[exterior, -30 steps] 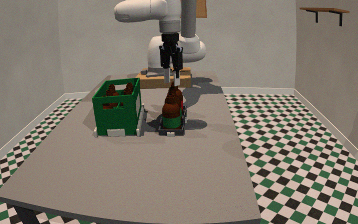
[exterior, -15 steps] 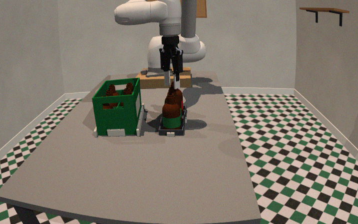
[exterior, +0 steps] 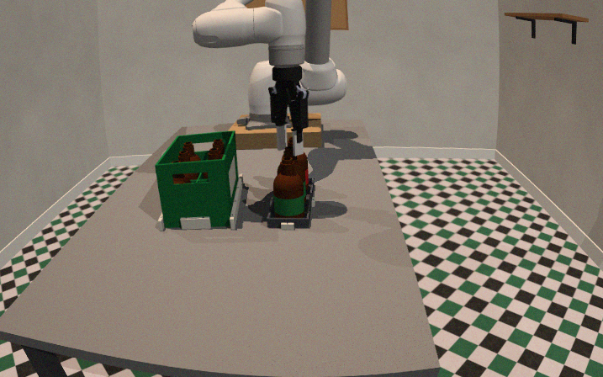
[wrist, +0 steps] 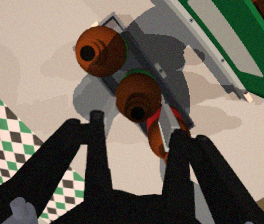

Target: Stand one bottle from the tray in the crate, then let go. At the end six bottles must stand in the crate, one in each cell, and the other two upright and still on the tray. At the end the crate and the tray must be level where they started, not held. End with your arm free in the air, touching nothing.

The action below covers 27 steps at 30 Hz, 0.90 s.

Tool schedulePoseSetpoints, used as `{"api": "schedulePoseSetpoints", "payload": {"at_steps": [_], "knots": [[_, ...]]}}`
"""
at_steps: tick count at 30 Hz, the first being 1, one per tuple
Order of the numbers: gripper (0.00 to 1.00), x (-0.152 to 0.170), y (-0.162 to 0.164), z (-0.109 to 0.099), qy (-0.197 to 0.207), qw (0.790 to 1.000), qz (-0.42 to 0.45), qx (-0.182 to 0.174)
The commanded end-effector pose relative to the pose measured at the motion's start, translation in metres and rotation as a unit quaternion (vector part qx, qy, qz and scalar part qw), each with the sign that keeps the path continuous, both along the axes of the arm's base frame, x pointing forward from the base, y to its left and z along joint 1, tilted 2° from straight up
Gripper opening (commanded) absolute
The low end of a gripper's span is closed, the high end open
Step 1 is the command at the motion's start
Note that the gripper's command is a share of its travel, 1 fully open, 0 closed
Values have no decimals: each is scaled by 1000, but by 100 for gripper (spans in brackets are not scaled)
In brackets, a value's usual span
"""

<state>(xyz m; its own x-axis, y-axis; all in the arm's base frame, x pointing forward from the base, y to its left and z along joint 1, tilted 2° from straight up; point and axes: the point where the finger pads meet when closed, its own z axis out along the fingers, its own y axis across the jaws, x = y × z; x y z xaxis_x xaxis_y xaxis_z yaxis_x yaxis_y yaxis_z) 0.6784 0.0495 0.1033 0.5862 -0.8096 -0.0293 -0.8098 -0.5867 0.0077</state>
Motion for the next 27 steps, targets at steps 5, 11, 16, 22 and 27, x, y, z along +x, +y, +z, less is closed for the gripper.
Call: {"api": "schedulePoseSetpoints", "payload": {"at_steps": [5,11,16,22,27], "knots": [[38,0,0,-6,0,1000,0,0],[38,0,0,-8,0,1000,0,0],[38,0,0,-9,0,1000,0,0],[38,0,0,-9,0,1000,0,0],[38,0,0,-9,0,1000,0,0]]}}
